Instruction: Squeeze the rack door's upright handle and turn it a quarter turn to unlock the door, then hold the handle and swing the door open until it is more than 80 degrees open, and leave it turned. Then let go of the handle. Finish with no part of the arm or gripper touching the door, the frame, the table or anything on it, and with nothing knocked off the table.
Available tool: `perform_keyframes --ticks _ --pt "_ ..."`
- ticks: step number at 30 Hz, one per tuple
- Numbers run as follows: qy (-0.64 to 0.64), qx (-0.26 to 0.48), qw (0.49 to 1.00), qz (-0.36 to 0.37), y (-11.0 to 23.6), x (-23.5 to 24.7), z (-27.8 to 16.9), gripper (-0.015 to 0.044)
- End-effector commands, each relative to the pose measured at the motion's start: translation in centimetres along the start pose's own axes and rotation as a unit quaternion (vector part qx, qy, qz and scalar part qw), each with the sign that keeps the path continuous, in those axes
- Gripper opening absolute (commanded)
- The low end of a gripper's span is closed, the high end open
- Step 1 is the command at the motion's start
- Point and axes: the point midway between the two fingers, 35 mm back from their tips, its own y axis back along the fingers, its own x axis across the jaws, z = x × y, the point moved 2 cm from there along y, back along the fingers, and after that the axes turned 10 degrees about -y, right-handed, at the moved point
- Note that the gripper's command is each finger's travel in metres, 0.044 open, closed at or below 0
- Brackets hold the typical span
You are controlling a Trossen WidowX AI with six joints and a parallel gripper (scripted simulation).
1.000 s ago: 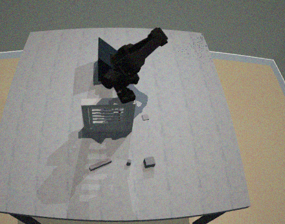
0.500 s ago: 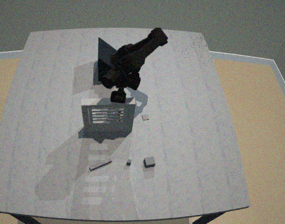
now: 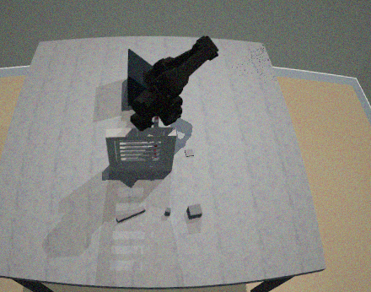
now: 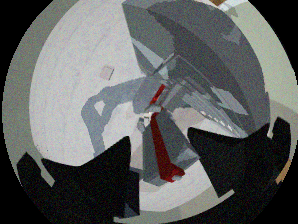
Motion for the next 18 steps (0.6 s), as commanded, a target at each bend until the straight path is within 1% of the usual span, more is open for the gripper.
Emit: perform_keyframes --ticks 1,9,13,18 --pt "-0.13 -0.003 0.991 0.0 0.0 -0.03 0.11 0.0281" --pt "-0.323 -0.003 0.946 0.001 0.0 -0.03 0.11 0.0281" --pt "-0.415 -0.003 0.91 0.001 0.0 -0.03 0.11 0.0281" --pt "-0.524 -0.003 0.852 0.002 0.0 -0.03 0.11 0.0281"
